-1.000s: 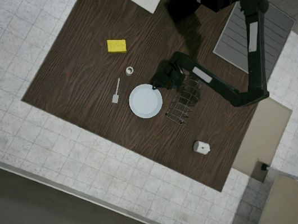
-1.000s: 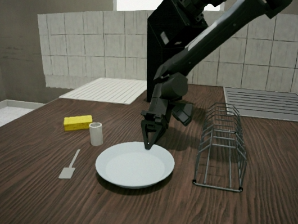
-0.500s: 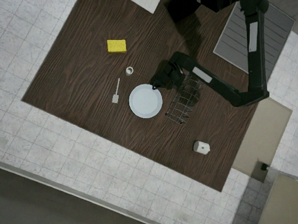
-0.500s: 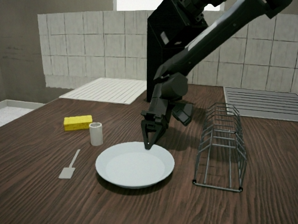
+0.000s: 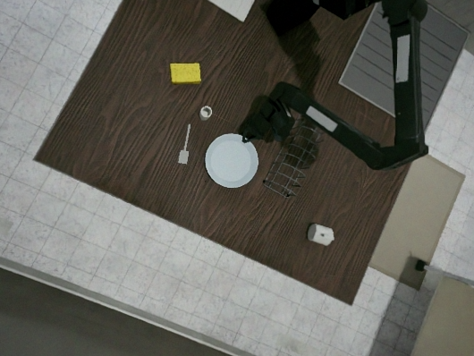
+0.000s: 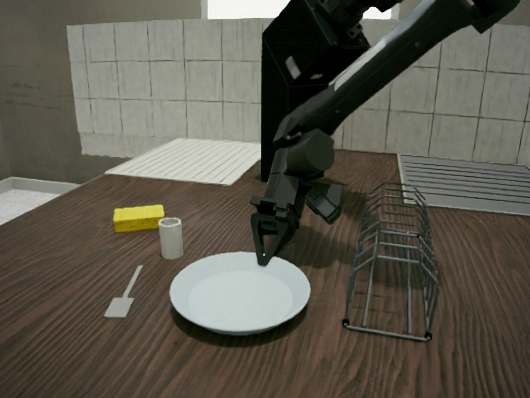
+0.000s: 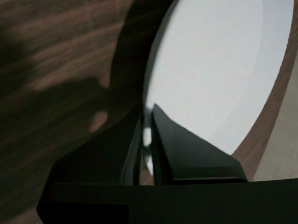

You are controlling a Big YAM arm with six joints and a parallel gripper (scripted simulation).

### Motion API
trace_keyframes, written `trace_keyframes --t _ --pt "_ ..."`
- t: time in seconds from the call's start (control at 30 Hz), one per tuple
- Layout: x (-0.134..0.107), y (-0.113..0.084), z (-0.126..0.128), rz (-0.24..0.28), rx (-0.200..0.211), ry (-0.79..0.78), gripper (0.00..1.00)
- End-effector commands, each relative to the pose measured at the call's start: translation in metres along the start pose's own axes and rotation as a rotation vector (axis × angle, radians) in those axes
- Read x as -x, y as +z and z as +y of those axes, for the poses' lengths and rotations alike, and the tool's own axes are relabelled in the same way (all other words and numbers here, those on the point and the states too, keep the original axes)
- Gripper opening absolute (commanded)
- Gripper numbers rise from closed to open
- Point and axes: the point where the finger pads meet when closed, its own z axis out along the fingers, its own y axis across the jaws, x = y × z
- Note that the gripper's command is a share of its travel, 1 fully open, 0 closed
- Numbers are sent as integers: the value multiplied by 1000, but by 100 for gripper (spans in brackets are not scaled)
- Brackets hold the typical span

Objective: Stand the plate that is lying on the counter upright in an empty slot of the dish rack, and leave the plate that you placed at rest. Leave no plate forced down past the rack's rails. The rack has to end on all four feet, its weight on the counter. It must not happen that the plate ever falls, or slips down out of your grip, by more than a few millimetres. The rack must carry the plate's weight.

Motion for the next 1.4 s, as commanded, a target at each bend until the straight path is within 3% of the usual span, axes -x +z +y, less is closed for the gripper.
trace_keyframes --t 0.0,0.6,0.87,1.2,1.37 --pt "3 -1 9 -3 19 3 0" --pt "3 -1 8 -1 20 3 0" --pt "-6 -9 -8 20 12 2 0" --pt "-6 -12 -13 20 45 -3 0" --pt "-7 -16 -16 21 81 -2 0"
